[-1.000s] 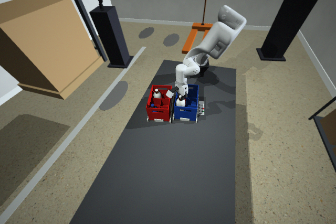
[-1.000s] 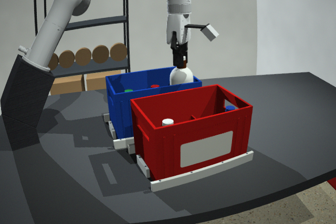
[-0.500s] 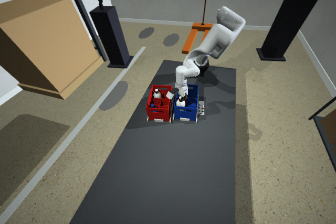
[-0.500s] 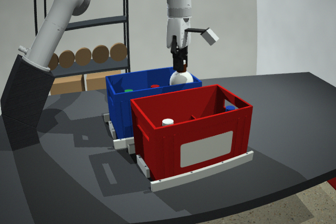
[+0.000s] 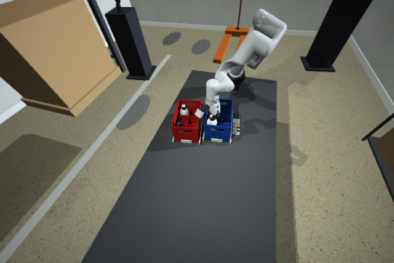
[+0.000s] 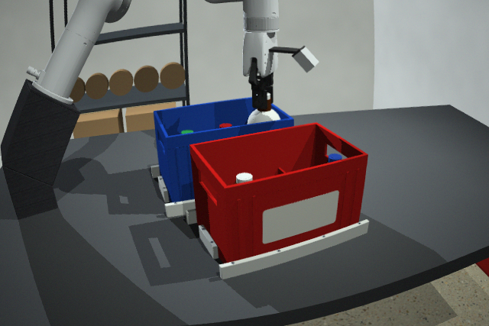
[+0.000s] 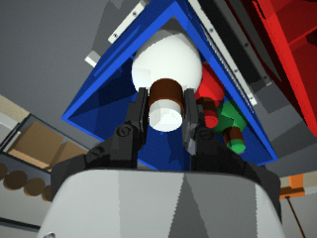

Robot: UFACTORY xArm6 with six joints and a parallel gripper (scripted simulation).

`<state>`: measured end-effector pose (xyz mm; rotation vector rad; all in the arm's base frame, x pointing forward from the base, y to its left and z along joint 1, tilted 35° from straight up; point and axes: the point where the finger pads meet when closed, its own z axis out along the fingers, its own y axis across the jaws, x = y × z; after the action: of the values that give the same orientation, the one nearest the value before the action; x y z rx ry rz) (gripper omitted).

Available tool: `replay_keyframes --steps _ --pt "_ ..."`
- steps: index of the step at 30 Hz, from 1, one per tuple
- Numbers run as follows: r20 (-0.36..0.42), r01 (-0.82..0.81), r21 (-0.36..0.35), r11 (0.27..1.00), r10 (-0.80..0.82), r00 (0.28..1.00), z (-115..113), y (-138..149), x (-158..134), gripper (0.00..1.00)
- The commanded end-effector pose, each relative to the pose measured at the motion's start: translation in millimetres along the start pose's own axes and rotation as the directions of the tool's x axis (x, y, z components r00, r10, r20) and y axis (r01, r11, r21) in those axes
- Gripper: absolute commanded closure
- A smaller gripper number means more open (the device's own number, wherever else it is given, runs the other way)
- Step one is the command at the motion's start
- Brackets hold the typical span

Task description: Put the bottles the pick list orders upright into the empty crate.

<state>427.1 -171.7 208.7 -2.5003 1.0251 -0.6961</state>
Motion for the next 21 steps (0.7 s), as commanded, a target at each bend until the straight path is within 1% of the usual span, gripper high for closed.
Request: replay_keyframes --steps 1,21 --pt "-0.004 0.001 0.001 1.000 -0.001 1.000 3.0 -0.6 1.4 1.00" --pt "-0.004 0.001 0.001 1.000 -0.001 1.000 21.1 -0.6 1.4 1.00"
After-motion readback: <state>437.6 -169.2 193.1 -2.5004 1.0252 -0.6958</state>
